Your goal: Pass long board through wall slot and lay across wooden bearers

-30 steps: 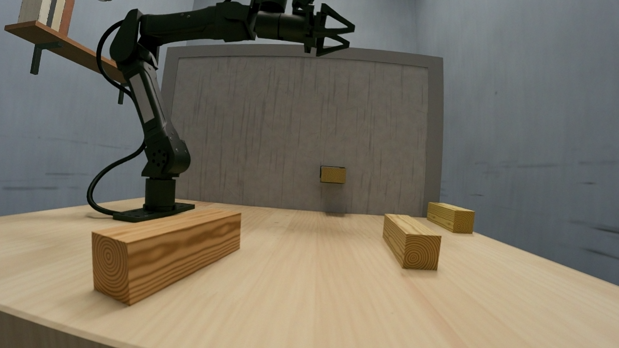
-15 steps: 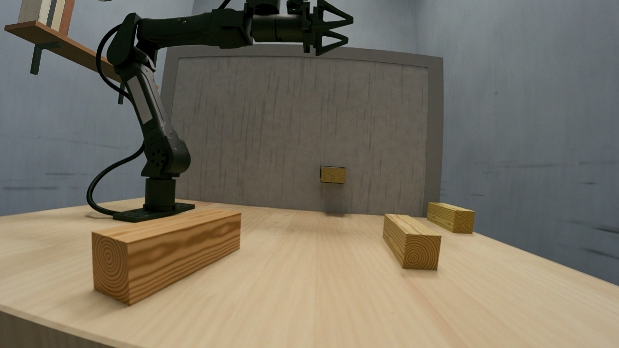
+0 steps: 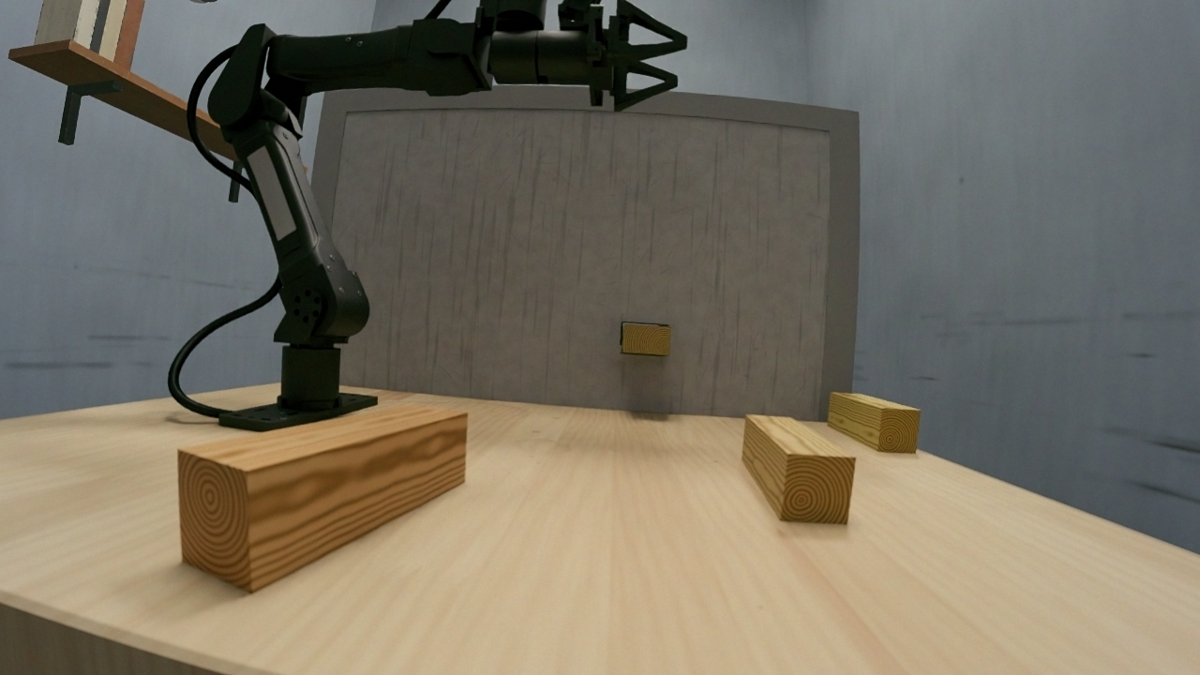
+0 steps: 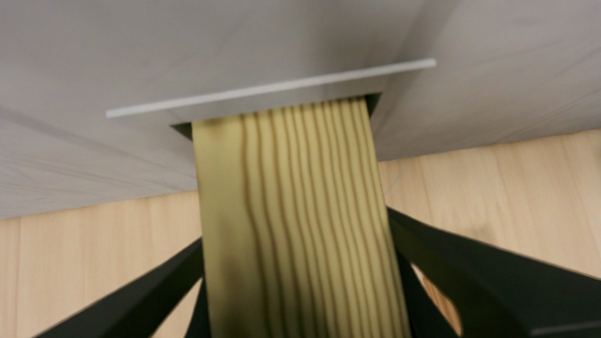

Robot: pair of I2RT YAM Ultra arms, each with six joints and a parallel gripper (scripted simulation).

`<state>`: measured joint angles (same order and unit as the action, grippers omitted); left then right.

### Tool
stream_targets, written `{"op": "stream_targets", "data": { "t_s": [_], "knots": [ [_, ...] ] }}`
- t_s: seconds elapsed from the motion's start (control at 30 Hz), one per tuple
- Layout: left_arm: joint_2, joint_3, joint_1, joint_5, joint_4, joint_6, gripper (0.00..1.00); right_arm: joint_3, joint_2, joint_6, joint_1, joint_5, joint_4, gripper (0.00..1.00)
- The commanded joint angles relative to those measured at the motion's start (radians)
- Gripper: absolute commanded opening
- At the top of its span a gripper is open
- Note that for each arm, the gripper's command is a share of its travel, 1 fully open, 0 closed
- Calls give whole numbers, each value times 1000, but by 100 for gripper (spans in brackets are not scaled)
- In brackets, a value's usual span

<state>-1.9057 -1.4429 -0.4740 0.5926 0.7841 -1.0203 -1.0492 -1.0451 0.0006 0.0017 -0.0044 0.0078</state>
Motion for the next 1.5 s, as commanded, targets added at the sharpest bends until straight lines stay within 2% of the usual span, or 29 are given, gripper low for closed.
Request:
{"op": "stream_targets", "data": {
  "t_s": [0.0,0.2,0.23,0.53,0.6,0.77,0.83,0.9,0.97,1.03,1.2,1.27,1.47],
  "knots": [
    [17,-19,-1,23,-2,6,0,-9,2,-9,-6,11,-3,78],
    [17,-19,-1,23,-2,6,0,-3,-11,-9,-7,12,0,78],
    [44,23,23,27,25,-22,0,-3,-11,-9,-7,12,0,78],
    [52,6,47,27,42,-41,0,-3,-11,-9,-7,10,0,78],
    [64,37,58,30,60,-66,0,-3,-11,-9,-7,10,0,78],
    [69,11,80,31,80,-92,0,-3,-11,-9,-7,10,0,78],
    [71,47,88,36,86,-101,0,-3,-11,-9,-7,10,0,78],
    [77,8,97,35,93,-112,0,-3,-11,-9,-7,10,0,78],
    [79,52,105,41,99,-121,0,-3,-11,-9,-7,10,0,78],
    [83,8,109,38,96,-115,0,-3,-11,-9,-7,10,0,78],
    [91,57,124,48,114,-148,0,-3,-11,-9,-7,10,0,78],
    [93,16,134,49,120,-160,0,-3,-11,-9,-7,10,0,78],
    [105,38,161,63,137,-192,0,-3,-11,-9,-7,10,0,78]
  ]
}}
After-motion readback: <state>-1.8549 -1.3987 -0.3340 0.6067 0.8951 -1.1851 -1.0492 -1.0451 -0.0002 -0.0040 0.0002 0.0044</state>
